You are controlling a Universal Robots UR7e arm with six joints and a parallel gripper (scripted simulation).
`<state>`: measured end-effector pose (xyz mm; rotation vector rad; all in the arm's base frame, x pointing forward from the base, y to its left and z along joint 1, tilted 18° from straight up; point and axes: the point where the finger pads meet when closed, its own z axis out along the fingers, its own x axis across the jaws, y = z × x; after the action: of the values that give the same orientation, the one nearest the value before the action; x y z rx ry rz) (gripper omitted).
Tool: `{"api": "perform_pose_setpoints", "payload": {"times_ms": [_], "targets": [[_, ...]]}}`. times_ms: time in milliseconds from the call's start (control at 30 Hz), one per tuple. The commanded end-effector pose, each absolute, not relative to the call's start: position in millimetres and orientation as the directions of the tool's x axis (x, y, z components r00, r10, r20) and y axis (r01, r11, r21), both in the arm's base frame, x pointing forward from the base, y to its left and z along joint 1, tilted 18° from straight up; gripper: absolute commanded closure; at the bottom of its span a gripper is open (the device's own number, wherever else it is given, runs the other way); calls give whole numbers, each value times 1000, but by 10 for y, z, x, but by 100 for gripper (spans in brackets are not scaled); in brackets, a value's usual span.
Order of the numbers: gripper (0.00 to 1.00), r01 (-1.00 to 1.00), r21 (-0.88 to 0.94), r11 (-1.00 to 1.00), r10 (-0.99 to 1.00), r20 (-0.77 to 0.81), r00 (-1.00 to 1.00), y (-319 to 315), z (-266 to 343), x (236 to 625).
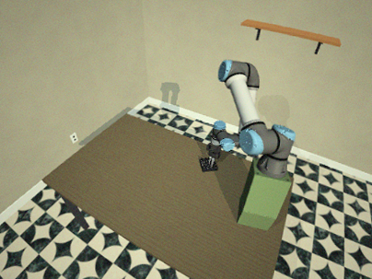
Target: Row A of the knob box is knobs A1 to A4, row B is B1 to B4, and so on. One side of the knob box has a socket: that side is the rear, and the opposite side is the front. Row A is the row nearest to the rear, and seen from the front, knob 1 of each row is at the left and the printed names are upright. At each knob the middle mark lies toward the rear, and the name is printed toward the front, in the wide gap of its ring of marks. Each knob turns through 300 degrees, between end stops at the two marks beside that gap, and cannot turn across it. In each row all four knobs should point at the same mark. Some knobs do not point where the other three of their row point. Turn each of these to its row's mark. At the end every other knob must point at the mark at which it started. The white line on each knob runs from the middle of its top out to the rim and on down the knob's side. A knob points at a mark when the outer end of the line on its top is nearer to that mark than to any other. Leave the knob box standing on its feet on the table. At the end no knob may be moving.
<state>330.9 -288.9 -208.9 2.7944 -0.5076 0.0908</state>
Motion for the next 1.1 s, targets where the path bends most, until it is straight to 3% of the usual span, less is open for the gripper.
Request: {"api": "perform_pose_setpoints", "payload": {"times_ms": [0, 1067], "targets": [[70, -212, 295, -932, -198, 79, 977, -2910, -2074, 3335], [70, 326, 292, -899, 315, -86, 945, -2905, -2080, 3332]]}}
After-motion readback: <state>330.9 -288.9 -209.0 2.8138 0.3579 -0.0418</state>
